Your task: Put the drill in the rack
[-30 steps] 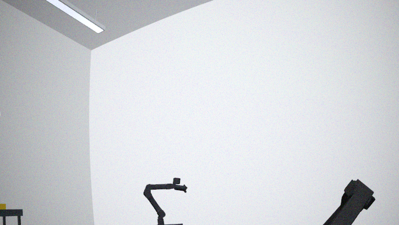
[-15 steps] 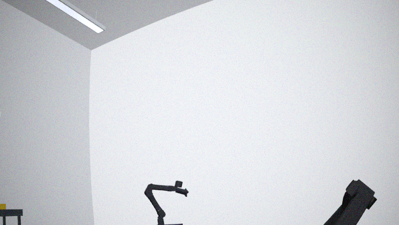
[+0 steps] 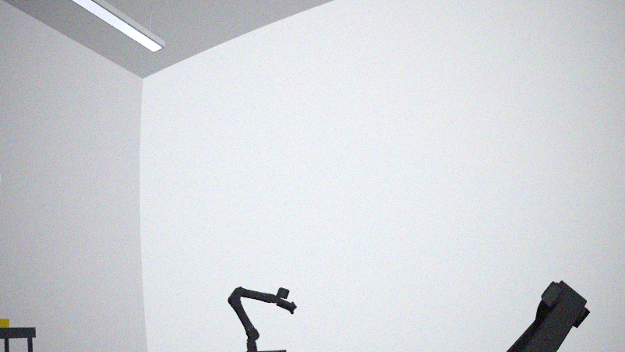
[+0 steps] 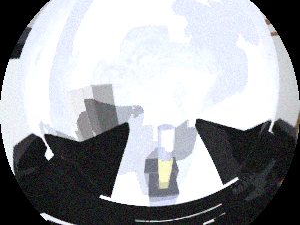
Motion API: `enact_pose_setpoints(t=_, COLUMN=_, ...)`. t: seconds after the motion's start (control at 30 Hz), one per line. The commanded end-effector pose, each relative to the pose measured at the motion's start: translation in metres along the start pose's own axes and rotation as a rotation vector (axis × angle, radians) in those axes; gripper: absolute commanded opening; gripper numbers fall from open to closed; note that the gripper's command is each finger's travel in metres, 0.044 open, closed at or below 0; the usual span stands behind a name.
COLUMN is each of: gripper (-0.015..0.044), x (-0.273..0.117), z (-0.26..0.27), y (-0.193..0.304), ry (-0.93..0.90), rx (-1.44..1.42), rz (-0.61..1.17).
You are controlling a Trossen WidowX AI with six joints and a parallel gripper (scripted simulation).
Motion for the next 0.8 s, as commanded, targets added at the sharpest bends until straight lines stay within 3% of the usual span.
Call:
enact_pose_setpoints(t=0.0, gripper=0.0440, x=0.001, z=0.000, y=0.003, ry=-0.002, rx=-0.003, rz=-0.001)
enact_pose_setpoints(t=0.77, gripper=0.0440, x=0.004, z=-0.002, y=0.014, ry=-0.002, rx=-0.003, rz=-0.001)
Point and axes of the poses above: the point midway between the two fingers, 35 mm back from their tips, its own x axis out along the fingers, its own z axis across the jaws, y = z × x, the point moved 2 cm from there along -x, back along the fingers, and after that the axes turned 7 degrees about x, right-handed, at the moved point
